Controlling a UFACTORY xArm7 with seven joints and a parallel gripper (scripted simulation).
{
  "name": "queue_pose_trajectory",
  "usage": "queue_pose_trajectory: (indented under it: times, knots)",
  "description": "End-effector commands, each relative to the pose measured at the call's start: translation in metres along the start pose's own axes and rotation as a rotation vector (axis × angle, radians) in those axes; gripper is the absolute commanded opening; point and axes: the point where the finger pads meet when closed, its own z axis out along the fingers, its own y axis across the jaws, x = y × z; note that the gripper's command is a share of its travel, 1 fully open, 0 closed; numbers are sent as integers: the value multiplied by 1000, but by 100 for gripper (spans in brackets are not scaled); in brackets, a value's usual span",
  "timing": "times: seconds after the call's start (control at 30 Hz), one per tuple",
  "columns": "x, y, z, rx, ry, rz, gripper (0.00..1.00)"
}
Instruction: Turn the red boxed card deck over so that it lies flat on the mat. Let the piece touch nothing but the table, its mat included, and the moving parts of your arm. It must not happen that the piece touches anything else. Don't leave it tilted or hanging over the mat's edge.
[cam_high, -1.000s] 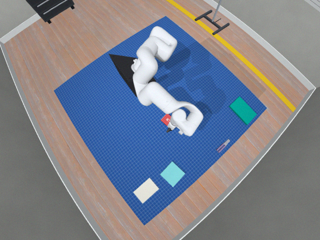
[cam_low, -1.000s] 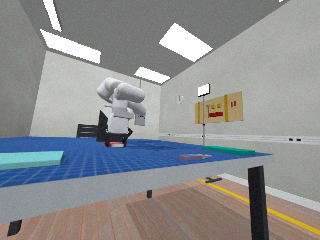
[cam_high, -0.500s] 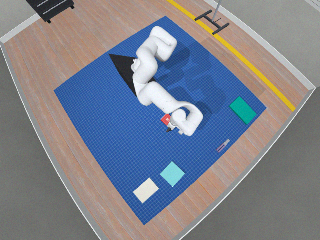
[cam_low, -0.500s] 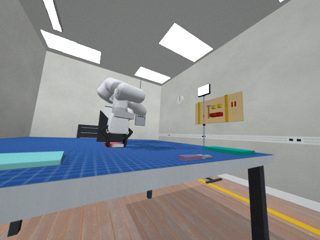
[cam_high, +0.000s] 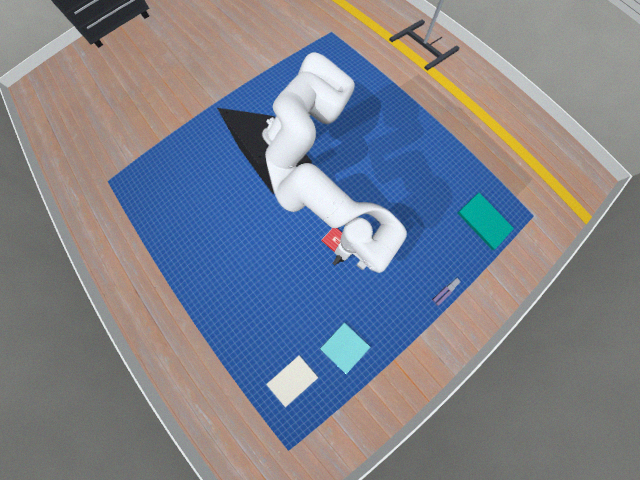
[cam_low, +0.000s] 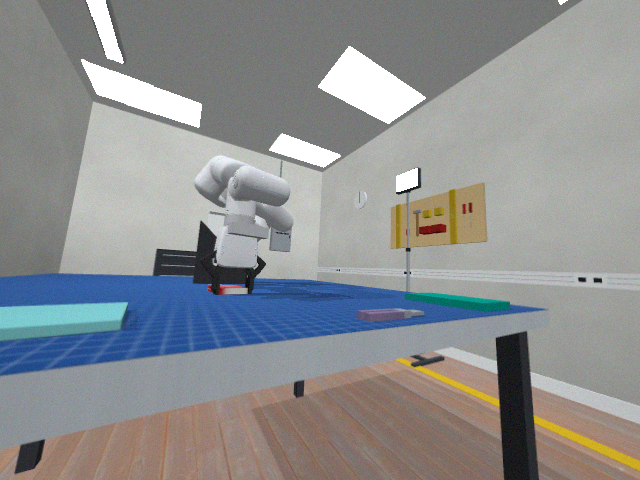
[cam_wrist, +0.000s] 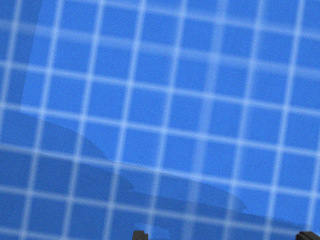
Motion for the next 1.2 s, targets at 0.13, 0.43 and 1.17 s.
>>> queue_pose_trajectory:
  times: [0.13,0.43,1.17]
  knots:
    - [1,1,-2,-1,3,0,84]
    - [1,1,-2,-1,3,0,84]
    - [-2,1,-14,-2,136,0,84]
